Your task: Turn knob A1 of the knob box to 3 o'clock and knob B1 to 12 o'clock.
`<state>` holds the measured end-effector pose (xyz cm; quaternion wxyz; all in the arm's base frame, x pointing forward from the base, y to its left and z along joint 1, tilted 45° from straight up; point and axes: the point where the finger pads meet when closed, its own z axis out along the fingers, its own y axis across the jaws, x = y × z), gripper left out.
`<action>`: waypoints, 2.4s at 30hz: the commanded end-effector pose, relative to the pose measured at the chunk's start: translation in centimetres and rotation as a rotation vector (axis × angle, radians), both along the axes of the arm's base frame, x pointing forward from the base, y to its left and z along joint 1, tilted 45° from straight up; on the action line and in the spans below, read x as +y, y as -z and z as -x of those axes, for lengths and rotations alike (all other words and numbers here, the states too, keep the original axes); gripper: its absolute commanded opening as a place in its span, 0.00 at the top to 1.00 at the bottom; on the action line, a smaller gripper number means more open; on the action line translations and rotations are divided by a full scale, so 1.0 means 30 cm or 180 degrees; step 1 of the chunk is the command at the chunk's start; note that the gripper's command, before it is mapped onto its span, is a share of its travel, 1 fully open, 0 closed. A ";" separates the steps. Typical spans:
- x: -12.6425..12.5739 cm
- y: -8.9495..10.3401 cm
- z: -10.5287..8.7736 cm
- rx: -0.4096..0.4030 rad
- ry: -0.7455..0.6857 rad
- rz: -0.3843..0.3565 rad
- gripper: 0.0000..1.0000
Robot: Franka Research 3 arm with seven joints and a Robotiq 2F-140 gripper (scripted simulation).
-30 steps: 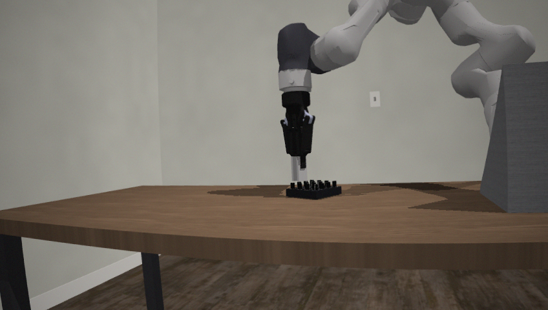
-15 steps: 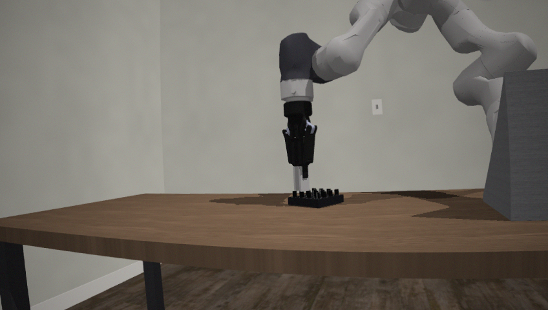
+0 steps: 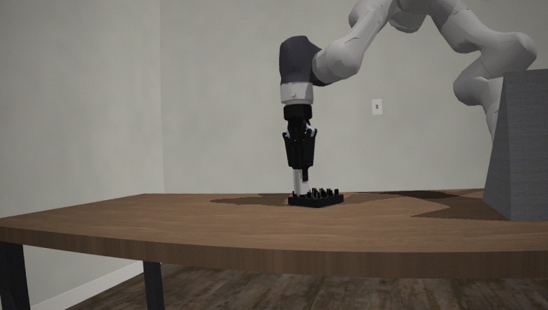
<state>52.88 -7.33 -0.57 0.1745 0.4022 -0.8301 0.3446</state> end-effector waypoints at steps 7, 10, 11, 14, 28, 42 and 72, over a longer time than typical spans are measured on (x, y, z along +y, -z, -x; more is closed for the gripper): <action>-0.007 0.004 -0.002 -0.0016 0.0007 0.0000 0.88; -0.007 0.004 -0.002 -0.0016 0.0007 0.0000 0.88; -0.007 0.004 -0.002 -0.0016 0.0007 0.0000 0.88; -0.007 0.004 -0.002 -0.0016 0.0007 0.0000 0.88; -0.007 0.004 -0.002 -0.0016 0.0007 0.0000 0.88; -0.007 0.004 -0.002 -0.0016 0.0007 0.0000 0.95; -0.007 0.004 -0.002 0.0001 -0.0009 0.0000 0.95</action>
